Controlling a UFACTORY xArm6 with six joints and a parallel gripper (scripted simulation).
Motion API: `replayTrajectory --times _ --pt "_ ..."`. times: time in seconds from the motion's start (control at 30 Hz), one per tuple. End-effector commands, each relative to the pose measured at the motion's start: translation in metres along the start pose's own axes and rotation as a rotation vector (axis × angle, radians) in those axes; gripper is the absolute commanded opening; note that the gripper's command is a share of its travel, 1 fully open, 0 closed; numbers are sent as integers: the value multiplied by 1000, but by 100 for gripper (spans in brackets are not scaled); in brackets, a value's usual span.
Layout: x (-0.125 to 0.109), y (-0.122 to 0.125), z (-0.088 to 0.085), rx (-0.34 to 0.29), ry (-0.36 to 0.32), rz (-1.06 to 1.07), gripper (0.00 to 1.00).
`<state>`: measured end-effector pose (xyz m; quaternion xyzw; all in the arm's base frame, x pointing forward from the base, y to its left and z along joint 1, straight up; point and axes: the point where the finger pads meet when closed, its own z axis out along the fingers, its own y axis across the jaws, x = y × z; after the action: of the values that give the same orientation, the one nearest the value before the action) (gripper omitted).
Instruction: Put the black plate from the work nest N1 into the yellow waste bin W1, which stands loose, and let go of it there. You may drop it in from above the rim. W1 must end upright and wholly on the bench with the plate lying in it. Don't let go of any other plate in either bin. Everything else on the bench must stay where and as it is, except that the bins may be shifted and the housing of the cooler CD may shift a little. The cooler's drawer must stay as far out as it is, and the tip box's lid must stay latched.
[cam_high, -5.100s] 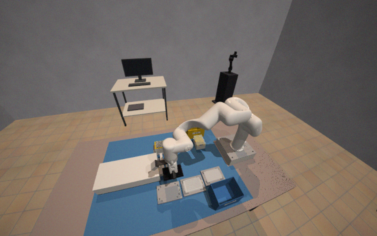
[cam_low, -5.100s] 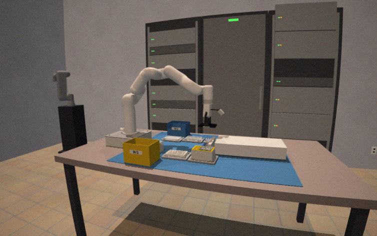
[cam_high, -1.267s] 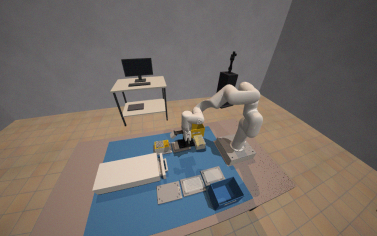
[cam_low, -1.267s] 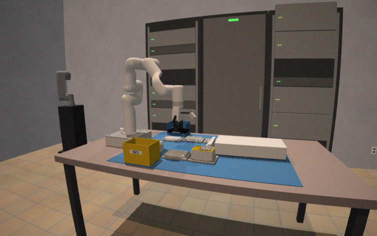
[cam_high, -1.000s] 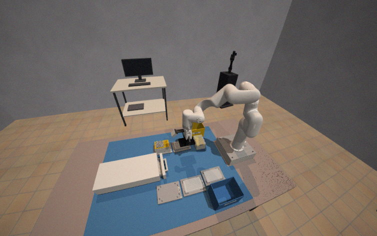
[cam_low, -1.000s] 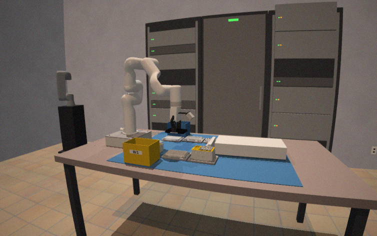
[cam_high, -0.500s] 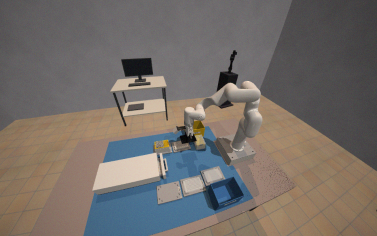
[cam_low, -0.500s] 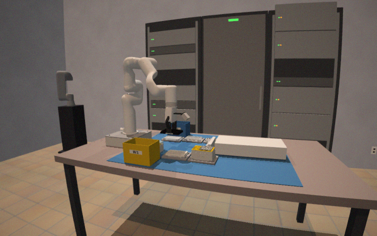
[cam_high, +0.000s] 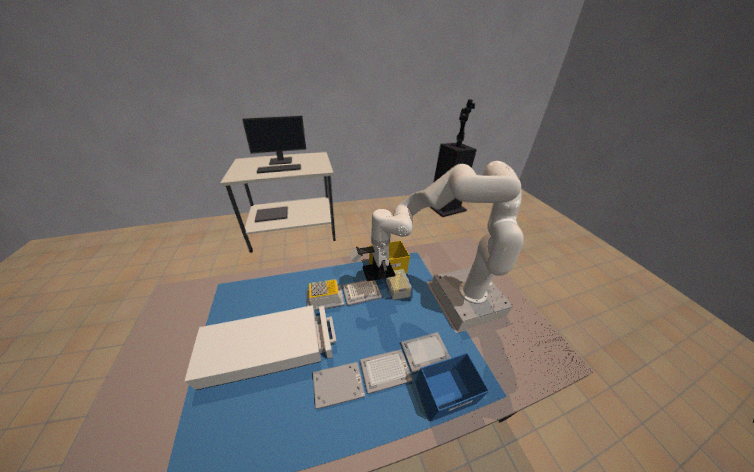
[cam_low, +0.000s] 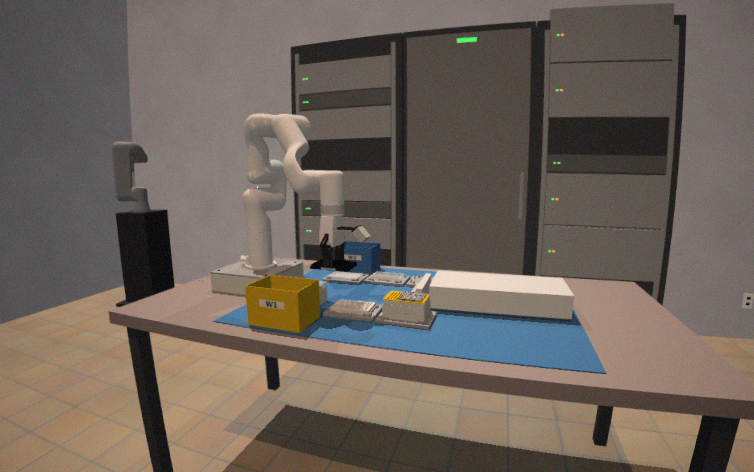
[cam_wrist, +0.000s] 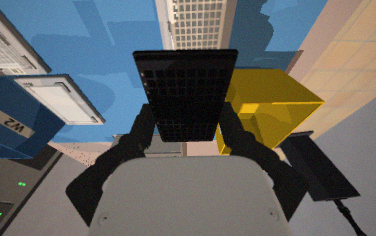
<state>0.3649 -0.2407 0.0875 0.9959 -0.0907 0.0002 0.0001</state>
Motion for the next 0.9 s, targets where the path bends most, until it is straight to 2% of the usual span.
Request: replayTrajectory --times 0.0,0.87 --pt "-2 6 -2 -1 4 -1 0" --pt "-38 59 -2 -2 4 -1 0"
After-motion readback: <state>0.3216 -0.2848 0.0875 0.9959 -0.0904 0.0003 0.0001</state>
